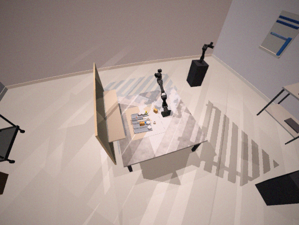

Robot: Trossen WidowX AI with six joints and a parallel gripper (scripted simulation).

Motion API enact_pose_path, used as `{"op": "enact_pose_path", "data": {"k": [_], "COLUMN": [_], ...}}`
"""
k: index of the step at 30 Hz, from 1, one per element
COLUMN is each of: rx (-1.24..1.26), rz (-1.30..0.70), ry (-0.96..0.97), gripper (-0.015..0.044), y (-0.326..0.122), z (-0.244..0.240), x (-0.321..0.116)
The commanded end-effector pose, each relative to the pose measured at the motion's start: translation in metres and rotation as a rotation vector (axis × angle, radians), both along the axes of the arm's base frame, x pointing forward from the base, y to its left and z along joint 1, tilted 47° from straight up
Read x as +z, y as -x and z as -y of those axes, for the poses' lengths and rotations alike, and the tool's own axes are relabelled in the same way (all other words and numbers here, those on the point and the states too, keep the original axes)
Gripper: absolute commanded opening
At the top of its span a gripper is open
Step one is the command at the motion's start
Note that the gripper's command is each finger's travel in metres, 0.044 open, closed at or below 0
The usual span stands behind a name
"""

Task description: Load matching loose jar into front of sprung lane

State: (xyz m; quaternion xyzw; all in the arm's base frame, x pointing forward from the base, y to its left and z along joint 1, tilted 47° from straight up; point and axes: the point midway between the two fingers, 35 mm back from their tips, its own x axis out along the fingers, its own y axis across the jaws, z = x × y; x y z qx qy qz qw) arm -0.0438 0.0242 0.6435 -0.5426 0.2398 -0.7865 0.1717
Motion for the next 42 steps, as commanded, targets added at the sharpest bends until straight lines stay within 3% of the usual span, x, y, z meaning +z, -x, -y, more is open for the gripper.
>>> {"op": "enact_pose_path", "data": {"k": [1, 12, 23, 30, 33, 42], "rx": [0.009, 0.491, 0.893, 1.053, 1.125, 1.193], "rz": [0.004, 0.213, 0.403, 0.470, 0.388, 0.427], "ry": [-0.004, -0.266, -0.630, -0.886, -1.011, -1.355], "gripper": [0.0426, 0.0440, 0.0440, 0.0440, 0.0440, 0.0440], "y": [0.000, -0.021, -0.129, -0.214, -0.254, -0.349], "z": [0.003, 0.149, 0.258, 0.281, 0.273, 0.240], "x": [0.000, -0.031, -0.103, -0.163, -0.189, -0.279]}}
